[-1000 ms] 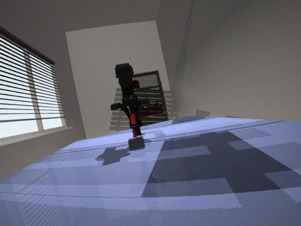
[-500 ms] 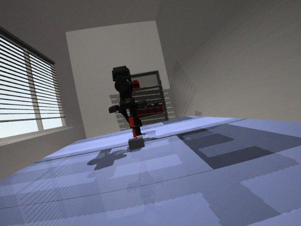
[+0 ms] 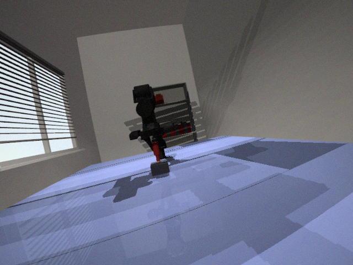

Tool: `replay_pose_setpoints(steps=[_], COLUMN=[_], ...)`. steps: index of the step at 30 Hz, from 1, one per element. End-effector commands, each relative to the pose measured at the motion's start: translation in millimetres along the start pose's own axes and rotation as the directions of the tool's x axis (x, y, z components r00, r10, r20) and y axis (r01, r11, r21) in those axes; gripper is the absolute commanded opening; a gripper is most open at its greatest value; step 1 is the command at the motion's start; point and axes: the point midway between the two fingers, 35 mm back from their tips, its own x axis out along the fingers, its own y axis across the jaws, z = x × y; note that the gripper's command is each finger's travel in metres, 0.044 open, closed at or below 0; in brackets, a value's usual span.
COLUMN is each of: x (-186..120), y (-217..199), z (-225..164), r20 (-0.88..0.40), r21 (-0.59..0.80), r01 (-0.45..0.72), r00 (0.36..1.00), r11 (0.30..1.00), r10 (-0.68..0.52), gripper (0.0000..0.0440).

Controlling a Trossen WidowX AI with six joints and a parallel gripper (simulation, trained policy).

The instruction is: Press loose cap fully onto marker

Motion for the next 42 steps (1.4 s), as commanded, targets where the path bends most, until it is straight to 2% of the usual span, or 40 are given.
replay_pose_setpoints(steps=[1, 13, 41, 42], x=[16.6, 44.4, 49.1, 49.7], y=[0.7, 0.0, -0.5, -0.6], z=[-1.7, 1.5, 2.9, 2.7], r20=[-0.035, -0.039, -0.034, -0.036], r21=[-0.018, -0.074, -0.093, -0.093], r01=[-0.012, -0.014, -0.01, -0.01], r00=[0.999, 0.999, 0.999, 0.999], r11=[1.0, 0.997, 0.996, 0.996], r10=[0.012, 0.011, 0.007, 0.006], gripper=[0.0, 0.0005, 0.0039, 0.0065])
